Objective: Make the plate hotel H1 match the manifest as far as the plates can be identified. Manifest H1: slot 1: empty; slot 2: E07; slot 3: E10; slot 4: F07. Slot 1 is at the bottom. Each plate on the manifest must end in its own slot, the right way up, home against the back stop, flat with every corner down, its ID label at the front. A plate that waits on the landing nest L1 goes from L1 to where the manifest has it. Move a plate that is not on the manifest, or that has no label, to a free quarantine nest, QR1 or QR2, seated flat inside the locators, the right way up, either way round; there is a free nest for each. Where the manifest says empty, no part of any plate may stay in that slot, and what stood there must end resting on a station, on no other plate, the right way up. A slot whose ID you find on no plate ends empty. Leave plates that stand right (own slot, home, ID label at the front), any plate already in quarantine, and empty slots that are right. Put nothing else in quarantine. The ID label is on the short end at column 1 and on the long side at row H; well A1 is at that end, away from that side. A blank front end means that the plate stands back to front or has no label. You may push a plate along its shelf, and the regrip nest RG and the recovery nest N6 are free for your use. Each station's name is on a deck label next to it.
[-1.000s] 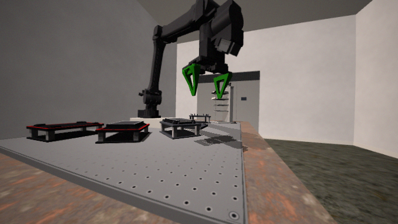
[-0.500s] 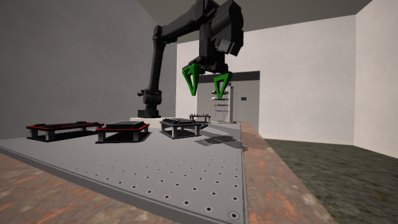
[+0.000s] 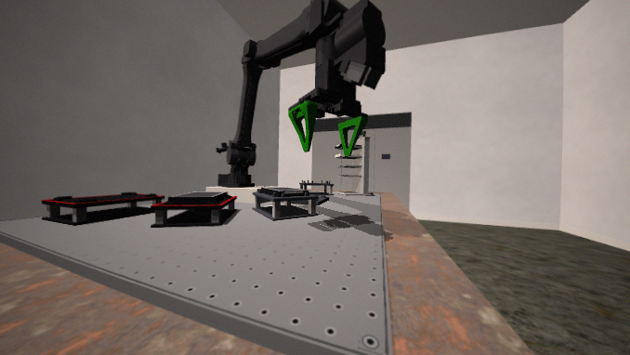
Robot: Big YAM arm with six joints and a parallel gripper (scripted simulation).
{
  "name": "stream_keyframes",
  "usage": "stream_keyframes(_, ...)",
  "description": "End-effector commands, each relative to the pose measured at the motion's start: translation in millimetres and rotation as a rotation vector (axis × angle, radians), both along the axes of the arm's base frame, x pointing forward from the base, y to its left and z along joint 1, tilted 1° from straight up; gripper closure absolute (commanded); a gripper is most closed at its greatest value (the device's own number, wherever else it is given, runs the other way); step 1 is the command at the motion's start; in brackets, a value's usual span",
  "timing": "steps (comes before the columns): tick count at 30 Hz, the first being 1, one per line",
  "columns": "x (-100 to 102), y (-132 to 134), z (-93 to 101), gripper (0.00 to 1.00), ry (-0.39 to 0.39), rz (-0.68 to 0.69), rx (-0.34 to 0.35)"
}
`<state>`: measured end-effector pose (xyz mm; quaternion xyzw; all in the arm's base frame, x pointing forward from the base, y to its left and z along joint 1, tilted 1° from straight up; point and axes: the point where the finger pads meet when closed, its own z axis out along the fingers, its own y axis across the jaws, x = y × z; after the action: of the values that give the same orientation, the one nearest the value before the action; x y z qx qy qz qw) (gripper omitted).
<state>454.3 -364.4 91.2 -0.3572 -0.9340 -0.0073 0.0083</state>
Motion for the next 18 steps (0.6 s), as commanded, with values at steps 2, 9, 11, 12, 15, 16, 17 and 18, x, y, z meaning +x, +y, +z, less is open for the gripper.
stream_keyframes(2, 4.9, -12.4, 2.9, 0.0, -0.023, -0.005, -0.017)
stream_keyframes(9, 0.3, -8.0, -15.4, 0.0, -0.011, -0.004, -0.007)
stream_keyframes(11, 0.4, -7.9, -18.7, 0.0, -0.01, -0.004, -0.007)
stream_keyframes(12, 0.4, -7.8, -20.4, 0.0, -0.01, -0.004, -0.007)
stream_keyframes(15, 0.4, -7.7, -22.1, 0.0, -0.01, -0.004, -0.007)
stream_keyframes(16, 0.9, -8.0, -23.2, 0.0, -0.012, -0.004, -0.008)
stream_keyframes(17, 0.4, -7.5, -25.4, 0.0, -0.01, -0.004, -0.007)
stream_keyframes(18, 0.4, -7.4, -27.1, 0.0, -0.01, -0.004, -0.007)
